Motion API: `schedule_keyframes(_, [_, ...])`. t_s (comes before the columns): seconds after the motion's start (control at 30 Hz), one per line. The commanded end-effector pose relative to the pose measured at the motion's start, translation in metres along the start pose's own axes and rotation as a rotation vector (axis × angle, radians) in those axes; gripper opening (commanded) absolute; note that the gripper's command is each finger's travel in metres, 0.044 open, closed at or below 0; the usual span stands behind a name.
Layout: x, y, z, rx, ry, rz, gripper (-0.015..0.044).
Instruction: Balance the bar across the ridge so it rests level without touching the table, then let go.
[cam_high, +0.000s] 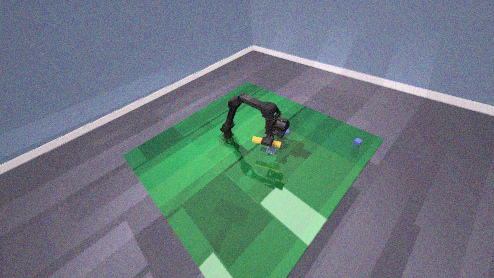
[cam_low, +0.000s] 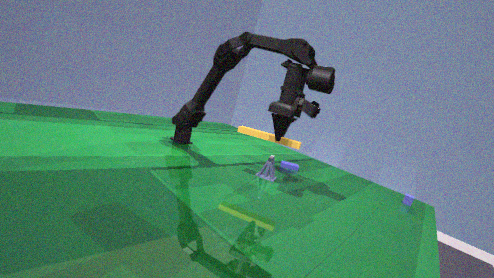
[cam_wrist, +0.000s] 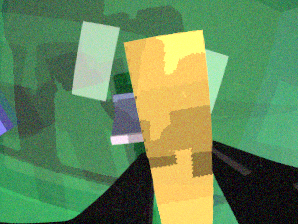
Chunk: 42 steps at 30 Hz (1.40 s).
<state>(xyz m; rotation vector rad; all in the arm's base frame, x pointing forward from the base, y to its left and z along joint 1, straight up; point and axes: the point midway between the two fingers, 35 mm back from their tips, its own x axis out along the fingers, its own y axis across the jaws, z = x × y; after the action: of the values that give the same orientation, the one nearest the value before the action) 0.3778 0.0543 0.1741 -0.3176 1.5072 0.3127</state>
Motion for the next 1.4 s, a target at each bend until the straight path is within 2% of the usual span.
schedule_keyframes(0.0, [0.000,0.016,0.008,0.030,-0.001,0.002,0.0000])
schedule_keyframes(0.23, [0.000,0.036,0.016,0.062,-0.002,0.005,0.0000])
schedule_keyframes(1.37, [0.043,0.036,0.016,0.063,-0.002,0.005,0.0000])
